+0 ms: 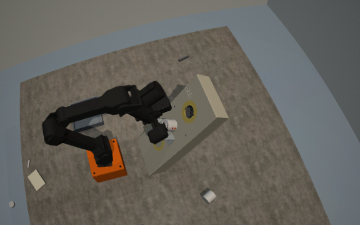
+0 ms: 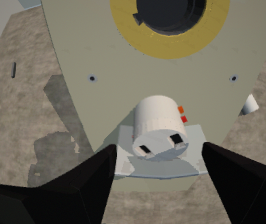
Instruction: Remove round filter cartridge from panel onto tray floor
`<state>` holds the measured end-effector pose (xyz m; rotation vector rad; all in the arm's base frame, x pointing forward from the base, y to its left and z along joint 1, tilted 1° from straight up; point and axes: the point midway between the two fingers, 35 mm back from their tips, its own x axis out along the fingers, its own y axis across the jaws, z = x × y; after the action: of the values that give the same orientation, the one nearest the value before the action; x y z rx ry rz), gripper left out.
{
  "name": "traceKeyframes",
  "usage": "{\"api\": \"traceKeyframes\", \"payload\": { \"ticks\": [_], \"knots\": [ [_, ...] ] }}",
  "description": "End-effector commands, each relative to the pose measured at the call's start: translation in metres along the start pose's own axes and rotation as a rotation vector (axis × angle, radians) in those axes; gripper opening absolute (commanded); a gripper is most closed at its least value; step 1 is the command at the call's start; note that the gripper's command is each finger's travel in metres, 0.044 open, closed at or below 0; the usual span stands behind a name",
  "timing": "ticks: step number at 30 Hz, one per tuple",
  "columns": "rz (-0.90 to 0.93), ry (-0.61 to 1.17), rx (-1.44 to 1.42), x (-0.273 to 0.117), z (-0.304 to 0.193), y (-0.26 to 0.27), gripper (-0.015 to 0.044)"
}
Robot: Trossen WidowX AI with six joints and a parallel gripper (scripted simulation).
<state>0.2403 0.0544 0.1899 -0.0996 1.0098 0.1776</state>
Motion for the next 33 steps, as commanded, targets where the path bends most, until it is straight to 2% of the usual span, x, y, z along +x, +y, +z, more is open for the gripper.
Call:
{"api": "traceKeyframes", "payload": {
  "ticks": [1,17,19,30,33],
  "knots": [
    [-0.004,0.005,0.005,0.009,-0.001,-0.001,0.0305],
    [-0.004,0.005,0.005,0.029,-0.003,-0.001,0.0305],
    [-0.002,0.002,0.003,0.025,-0.002,0.0,0.0252],
    [-0.002,0.002,0.003,0.025,-0.002,0.0,0.0179],
    [-0.002,0.002,0.003,0.025,-0.002,0.0,0.01]
  ]
}}
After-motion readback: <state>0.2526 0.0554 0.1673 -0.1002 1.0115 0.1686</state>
